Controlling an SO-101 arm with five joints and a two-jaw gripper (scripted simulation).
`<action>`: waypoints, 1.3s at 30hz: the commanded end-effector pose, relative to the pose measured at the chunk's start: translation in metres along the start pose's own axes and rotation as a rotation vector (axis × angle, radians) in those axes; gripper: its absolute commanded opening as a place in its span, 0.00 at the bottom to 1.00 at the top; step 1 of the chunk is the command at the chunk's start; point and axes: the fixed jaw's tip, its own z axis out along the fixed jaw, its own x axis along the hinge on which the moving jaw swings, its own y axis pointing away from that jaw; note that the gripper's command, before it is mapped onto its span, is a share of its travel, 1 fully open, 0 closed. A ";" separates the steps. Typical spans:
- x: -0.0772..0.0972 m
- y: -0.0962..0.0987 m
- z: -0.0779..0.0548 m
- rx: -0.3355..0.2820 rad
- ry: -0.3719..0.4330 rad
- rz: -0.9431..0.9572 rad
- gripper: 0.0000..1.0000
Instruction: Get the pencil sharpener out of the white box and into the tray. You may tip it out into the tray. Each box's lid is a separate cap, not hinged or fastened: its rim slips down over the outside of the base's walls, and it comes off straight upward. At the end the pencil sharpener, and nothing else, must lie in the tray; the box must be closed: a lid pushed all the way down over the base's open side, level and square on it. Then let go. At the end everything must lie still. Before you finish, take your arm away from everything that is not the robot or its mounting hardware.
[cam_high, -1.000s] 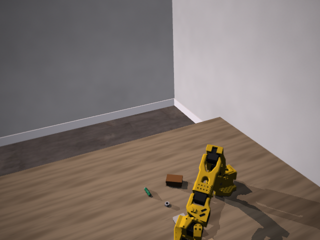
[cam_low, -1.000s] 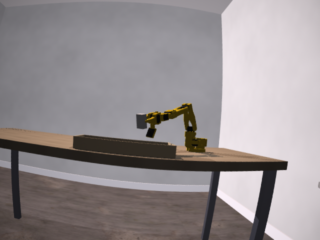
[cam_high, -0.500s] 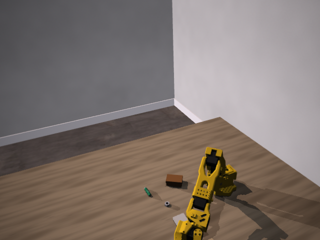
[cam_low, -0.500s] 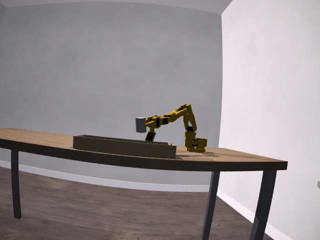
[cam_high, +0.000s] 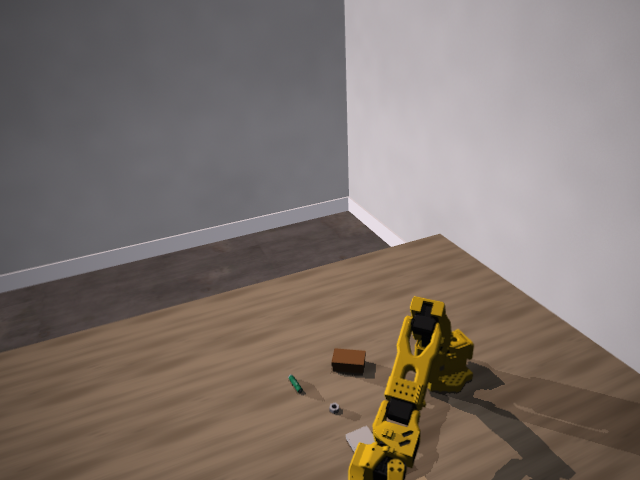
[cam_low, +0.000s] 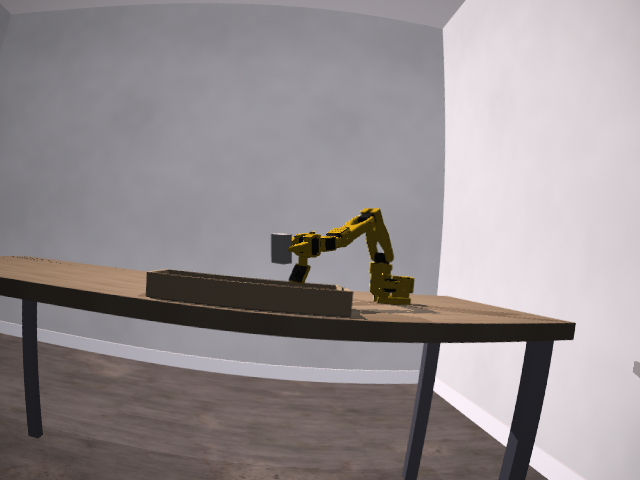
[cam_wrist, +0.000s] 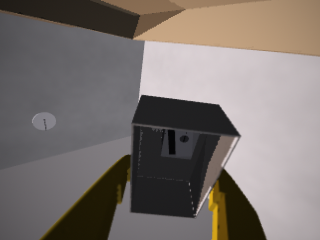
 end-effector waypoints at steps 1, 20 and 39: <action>-0.010 -0.005 0.001 0.013 -0.019 0.015 0.21; -0.022 -0.006 0.003 0.015 -0.019 0.020 0.21; -0.026 -0.007 0.004 0.016 -0.019 0.021 0.21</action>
